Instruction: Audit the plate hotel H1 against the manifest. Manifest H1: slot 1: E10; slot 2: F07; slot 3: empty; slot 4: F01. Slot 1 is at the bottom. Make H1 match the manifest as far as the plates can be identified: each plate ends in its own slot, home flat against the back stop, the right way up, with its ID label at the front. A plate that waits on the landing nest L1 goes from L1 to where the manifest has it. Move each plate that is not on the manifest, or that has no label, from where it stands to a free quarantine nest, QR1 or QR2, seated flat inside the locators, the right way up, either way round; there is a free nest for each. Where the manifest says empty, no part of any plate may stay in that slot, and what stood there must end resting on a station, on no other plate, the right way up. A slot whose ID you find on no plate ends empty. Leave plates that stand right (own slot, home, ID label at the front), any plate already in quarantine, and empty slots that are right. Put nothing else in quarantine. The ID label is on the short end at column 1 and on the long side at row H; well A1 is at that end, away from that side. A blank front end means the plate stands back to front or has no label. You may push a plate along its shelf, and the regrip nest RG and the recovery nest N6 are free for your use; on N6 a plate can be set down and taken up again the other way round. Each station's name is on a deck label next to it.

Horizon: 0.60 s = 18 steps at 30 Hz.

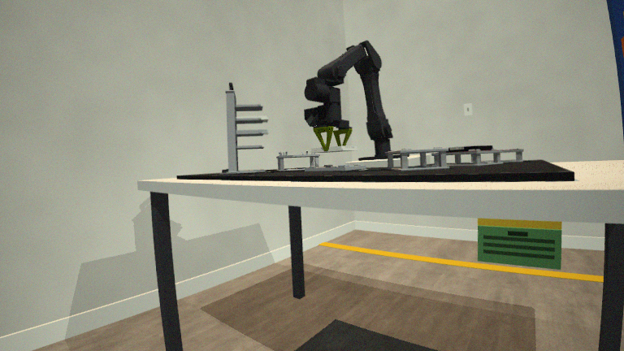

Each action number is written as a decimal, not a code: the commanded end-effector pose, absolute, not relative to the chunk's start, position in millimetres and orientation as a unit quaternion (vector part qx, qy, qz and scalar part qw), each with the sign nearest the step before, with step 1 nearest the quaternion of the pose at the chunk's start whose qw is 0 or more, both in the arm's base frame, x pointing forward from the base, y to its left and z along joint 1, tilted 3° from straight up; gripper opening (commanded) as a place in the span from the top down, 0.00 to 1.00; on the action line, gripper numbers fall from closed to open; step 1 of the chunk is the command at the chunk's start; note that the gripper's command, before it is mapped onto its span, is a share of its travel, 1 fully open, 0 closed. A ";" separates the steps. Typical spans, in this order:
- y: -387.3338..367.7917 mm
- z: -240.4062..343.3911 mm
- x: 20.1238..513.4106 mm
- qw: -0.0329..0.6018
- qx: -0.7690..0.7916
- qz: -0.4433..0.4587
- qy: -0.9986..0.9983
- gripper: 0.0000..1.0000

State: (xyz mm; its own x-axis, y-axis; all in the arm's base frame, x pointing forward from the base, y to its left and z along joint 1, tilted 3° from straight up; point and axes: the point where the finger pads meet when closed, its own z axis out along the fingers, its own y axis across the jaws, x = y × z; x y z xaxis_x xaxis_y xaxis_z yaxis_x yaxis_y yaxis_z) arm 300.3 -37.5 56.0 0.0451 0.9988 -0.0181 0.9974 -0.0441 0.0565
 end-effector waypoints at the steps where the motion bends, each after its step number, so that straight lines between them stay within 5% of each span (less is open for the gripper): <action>1: -37.5 60.8 300.5 0.028 0.723 0.014 0.691 0.14; 18: -37.2 75.8 299.7 0.028 0.723 0.014 0.691 0.14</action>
